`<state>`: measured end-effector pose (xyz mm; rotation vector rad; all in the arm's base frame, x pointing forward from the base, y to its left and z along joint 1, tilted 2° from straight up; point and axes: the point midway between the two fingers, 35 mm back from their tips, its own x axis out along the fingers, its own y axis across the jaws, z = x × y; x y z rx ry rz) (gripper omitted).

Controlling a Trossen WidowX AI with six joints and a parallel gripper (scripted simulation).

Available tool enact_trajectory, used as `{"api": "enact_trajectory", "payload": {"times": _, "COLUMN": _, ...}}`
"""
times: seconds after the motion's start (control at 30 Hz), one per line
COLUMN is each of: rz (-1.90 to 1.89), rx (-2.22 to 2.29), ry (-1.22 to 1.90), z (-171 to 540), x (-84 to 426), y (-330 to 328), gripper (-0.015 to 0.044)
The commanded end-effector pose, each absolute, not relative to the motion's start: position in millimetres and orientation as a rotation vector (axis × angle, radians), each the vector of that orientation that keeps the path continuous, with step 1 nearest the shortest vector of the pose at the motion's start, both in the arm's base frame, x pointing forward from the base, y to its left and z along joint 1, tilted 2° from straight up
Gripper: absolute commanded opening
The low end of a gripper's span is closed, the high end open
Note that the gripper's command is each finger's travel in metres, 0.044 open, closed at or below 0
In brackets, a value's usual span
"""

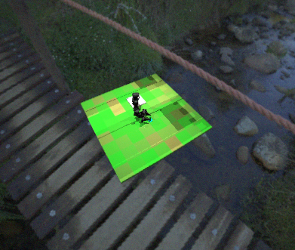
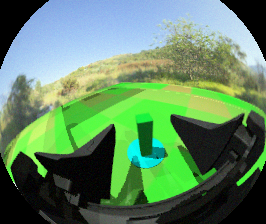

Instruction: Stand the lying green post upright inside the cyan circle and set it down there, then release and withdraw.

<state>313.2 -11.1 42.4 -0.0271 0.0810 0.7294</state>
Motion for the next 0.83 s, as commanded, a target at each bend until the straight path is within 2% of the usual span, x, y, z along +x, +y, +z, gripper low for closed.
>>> {"api": "enact_trajectory", "payload": {"times": 0.0, "rz": 0.726, "rx": -0.034, "ry": 0.078, "z": 43.2, "x": 314.0, "y": -11.7, "gripper": 0.04}}
{"api": "enact_trajectory", "payload": {"times": 0.8, "rz": 0.716, "rx": -0.02, "ry": 0.052, "z": 131.6, "x": 310.7, "y": -15.4, "gripper": 0.04}}
